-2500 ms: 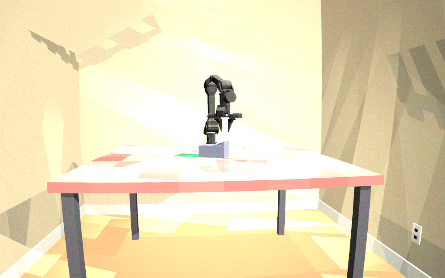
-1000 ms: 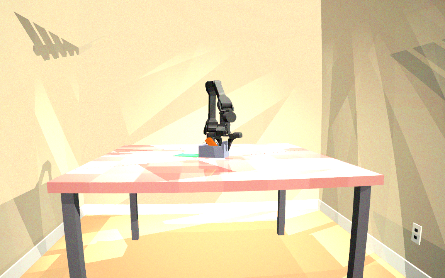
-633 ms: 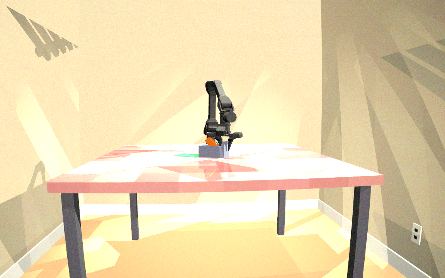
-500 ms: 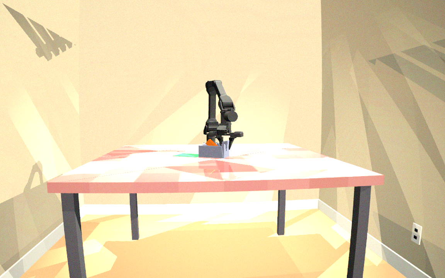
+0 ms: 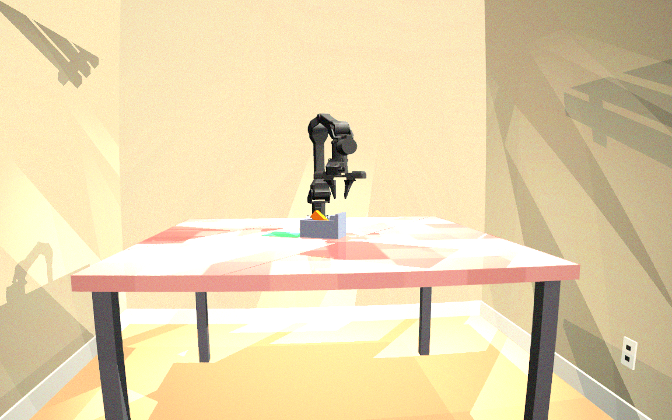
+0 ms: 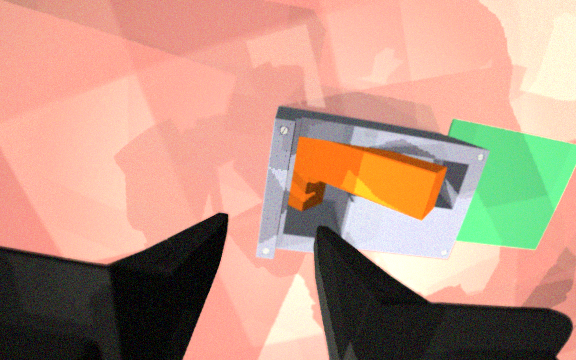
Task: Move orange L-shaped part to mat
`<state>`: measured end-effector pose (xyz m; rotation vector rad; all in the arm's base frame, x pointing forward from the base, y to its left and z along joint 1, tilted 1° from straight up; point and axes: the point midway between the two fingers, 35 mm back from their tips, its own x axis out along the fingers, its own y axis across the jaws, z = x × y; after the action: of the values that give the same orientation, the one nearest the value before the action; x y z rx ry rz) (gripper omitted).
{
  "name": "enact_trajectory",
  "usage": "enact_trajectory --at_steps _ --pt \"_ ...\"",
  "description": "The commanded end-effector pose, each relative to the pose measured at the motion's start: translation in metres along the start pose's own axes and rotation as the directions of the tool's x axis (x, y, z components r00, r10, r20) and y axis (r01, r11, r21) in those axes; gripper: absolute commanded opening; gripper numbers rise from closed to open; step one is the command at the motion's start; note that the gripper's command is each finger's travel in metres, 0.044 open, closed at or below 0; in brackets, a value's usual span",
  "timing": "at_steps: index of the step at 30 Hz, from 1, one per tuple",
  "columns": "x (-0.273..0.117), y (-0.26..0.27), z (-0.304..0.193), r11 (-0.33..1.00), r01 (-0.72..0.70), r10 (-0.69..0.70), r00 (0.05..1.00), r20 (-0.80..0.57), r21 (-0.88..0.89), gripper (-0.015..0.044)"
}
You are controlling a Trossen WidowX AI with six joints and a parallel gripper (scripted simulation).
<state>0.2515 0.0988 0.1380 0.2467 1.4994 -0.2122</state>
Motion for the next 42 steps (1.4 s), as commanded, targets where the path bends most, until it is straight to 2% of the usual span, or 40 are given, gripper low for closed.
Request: enact_trajectory --at_steps 1,25,26,29,34,38,42 --pt "-0.006 -0.003 -0.002 1.000 0.010 -0.010 1.000 -0.007 -0.006 0.0180" --pt "-0.003 -0.001 0.000 1.000 -0.001 0.001 1.000 0.001 0.000 0.0180" --pt "-0.003 -0.001 0.000 1.000 -0.001 0.001 1.000 0.001 -0.014 0.0206" --pt "-0.003 -0.007 0.002 0.991 0.001 -0.001 1.000 0.001 -0.130 0.0280" --pt "-0.004 -0.027 0.006 0.872 0.005 -0.006 1.000 0.000 -0.489 0.0280" --pt "-0.005 -0.044 0.009 0.676 0.006 -0.010 1.000 -0.001 -0.736 0.0280" --pt "-0.006 -0.060 0.010 0.413 0.003 -0.014 1.000 -0.003 -0.911 0.0280"
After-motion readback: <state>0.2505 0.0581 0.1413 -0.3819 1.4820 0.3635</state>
